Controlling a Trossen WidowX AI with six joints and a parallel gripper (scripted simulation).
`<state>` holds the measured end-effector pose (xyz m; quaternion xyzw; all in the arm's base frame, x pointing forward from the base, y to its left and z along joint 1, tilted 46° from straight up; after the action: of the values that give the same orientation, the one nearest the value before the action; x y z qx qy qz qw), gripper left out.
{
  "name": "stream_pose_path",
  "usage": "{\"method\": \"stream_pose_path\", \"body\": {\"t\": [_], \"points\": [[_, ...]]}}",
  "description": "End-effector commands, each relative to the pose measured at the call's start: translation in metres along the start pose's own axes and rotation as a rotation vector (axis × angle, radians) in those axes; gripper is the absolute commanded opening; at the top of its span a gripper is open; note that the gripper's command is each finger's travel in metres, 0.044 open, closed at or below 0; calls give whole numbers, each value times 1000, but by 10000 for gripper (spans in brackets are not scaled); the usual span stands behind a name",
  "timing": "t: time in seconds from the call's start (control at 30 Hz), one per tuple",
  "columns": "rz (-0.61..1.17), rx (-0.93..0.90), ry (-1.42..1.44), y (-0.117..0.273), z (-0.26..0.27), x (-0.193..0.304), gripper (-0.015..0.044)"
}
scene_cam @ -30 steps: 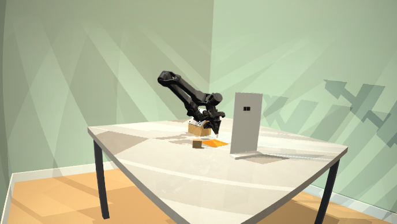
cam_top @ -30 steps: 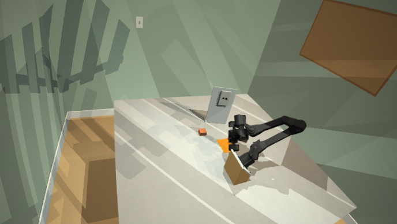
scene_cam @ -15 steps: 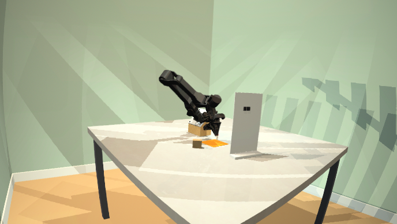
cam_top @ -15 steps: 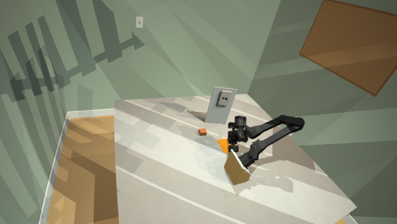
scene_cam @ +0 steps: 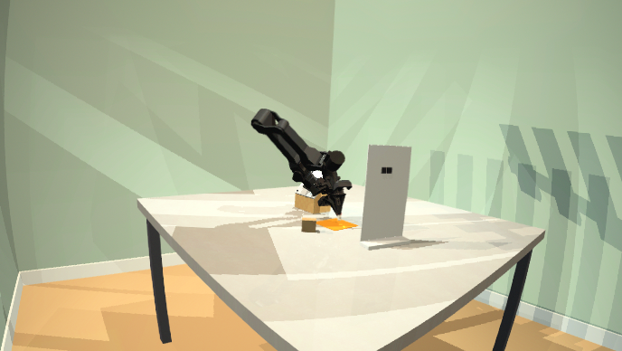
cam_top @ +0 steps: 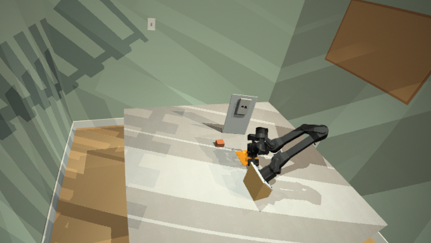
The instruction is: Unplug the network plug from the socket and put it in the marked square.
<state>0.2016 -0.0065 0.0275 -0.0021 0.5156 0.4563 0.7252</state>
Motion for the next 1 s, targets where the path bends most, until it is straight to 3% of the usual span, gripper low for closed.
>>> {"method": "stream_pose_path", "body": {"t": [0.0,0.97], "points": [[5,6,13,-2,-4,1,0],[-6,-4,18,-11,-13,-5,0]]}}
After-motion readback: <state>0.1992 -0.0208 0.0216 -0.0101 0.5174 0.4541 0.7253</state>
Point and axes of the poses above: the point midway between the two fingers, 35 mm back from their tips, its own y axis back along the fingers, its own z axis across the jaws, x = y × z, the point moved 4 cm from there along y, back along the fingers, and after that the axes turned 8 degrees about y, right-handed, at the moved point
